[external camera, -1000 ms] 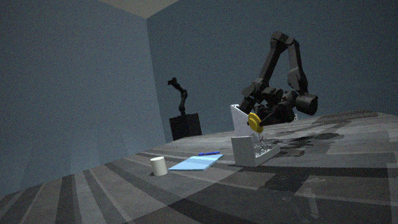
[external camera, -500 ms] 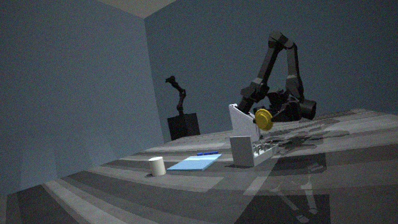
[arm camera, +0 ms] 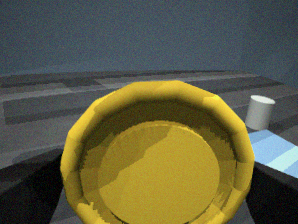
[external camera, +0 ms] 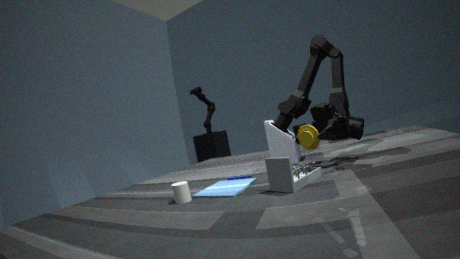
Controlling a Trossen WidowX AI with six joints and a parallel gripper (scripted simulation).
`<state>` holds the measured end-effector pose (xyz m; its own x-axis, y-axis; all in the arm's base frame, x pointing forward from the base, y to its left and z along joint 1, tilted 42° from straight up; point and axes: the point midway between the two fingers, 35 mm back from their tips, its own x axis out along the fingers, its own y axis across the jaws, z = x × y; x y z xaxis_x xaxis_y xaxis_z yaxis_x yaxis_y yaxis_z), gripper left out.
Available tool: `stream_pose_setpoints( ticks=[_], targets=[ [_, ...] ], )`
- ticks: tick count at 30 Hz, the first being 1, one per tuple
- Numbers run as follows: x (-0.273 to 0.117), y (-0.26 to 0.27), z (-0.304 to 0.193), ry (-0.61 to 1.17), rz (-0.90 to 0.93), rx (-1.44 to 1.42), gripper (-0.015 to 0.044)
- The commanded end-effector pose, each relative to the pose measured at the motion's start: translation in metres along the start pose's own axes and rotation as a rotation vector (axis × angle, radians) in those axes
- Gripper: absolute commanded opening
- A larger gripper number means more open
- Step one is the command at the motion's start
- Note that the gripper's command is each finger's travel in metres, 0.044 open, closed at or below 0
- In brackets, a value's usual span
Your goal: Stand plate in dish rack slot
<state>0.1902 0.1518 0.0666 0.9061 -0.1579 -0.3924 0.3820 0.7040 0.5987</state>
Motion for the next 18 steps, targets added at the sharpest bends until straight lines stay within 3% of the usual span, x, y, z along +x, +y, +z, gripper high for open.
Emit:
stream_pose_setpoints(
  ticks=[1,18],
  targets=[
    [0.004,0.0,-0.005,-0.005,0.0,-0.005,0.0],
    [0.024,-0.001,-0.027,-0.002,0.001,-0.002,0.0]
  ],
)
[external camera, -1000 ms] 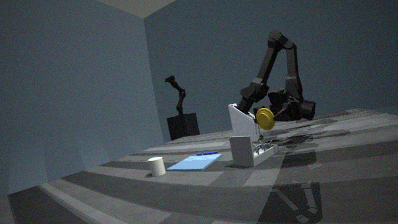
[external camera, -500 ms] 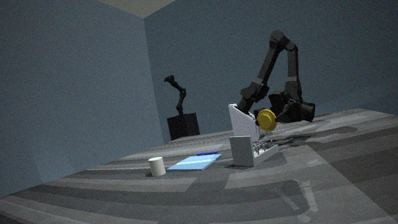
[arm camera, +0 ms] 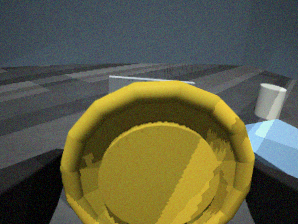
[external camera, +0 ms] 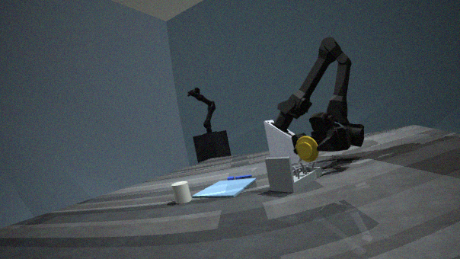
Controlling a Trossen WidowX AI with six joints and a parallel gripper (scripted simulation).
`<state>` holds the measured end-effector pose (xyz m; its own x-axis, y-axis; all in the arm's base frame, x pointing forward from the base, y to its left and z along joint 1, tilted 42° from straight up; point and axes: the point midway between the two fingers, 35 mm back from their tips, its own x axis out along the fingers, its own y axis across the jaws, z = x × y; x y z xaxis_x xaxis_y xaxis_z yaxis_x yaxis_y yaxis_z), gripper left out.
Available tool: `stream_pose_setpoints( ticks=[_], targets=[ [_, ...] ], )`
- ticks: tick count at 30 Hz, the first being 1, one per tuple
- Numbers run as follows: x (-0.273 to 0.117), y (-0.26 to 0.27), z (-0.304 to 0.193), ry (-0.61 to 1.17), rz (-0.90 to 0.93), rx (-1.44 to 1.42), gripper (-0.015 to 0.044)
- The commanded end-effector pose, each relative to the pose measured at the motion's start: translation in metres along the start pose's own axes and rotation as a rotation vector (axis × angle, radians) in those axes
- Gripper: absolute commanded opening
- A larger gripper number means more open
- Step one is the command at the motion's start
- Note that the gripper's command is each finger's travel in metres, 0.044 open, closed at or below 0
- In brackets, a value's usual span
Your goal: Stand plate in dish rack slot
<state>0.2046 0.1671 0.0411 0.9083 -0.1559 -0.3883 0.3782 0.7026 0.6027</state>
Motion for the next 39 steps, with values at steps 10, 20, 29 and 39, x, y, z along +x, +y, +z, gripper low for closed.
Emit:
stream_pose_setpoints(
  ticks=[10,20,29,39],
  targets=[
    [0.016,-0.001,0.0,-0.001,0.0,0.001,0.0],
    [0.026,-0.002,0.001,-0.002,0.005,0.012,0.0],
    [0.029,-0.003,-0.019,-0.002,0.01,0.02,0.0],
    [0.029,-0.006,-0.014,0.004,0.003,0.009,0.0]
  ],
)
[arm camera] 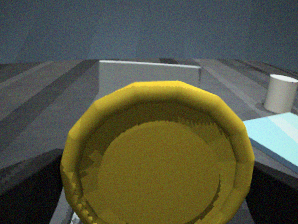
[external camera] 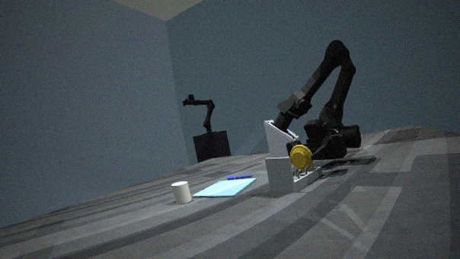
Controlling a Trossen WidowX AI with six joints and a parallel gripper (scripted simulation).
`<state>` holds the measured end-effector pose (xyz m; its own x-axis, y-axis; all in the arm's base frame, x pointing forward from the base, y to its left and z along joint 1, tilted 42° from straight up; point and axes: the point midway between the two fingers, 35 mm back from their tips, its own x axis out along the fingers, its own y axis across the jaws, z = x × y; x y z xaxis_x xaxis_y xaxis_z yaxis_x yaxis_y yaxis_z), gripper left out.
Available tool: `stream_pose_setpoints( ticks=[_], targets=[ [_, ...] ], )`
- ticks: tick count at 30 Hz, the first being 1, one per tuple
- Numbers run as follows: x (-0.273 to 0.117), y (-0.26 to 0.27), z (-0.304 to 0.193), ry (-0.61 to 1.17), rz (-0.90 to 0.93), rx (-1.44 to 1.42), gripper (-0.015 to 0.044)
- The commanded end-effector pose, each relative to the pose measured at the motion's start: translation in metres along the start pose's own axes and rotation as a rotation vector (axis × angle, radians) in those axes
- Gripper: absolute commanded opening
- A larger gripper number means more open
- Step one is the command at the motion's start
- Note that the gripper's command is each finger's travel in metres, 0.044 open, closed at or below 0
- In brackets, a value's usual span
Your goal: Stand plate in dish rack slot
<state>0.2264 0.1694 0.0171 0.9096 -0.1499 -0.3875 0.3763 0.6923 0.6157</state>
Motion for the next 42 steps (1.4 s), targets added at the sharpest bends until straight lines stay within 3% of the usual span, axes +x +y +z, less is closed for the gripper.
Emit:
stream_pose_setpoints(
  ticks=[1,3,18,28,42],
  targets=[
    [0.0,-0.001,0.0,0.001,-0.002,-0.006,0.0],
    [0.0,-0.001,0.0,0.001,-0.002,-0.006,0.0],
    [0.0,0.0,0.0,0.0,-0.001,-0.001,0.0394],
    [0.0,0.002,0.005,0.001,-0.003,-0.001,0.04],
    [-0.008,0.016,0.111,-0.008,-0.007,-0.024,0.04]
  ],
)
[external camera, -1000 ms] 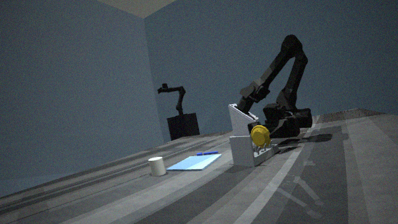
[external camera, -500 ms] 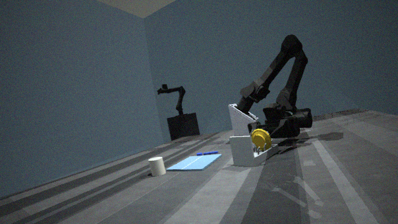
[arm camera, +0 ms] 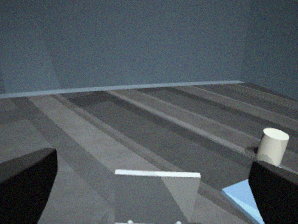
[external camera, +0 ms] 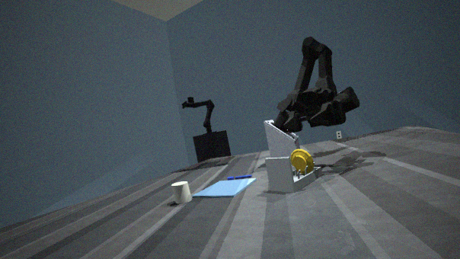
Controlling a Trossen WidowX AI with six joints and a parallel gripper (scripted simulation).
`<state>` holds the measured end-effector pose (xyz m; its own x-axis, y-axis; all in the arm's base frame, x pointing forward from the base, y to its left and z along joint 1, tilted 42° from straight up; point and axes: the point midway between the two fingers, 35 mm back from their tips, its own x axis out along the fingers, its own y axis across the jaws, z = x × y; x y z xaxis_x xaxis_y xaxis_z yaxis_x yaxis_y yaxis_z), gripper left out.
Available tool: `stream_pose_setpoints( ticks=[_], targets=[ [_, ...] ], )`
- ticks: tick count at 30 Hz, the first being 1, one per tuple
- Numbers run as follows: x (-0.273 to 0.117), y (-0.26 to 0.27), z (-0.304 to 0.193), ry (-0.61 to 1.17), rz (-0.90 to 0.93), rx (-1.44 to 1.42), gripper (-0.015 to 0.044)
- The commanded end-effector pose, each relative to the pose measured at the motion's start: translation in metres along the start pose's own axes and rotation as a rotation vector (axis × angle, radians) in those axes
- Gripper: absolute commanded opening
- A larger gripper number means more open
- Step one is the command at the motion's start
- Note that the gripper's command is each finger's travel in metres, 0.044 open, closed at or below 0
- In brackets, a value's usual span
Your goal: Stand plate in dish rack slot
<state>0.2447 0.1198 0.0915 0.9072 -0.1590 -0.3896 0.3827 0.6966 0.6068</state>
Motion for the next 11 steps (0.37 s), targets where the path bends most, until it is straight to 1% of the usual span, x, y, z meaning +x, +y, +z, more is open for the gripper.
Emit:
stream_pose_setpoints(
  ticks=[1,6,11],
  targets=[
    [-0.003,-0.002,0.025,-0.006,0.002,-0.016,0.04],
    [-0.002,-0.003,0.026,-0.002,-0.009,-0.036,0.04],
    [0.012,-0.011,0.028,0.044,-0.09,-0.174,0.04]
  ],
)
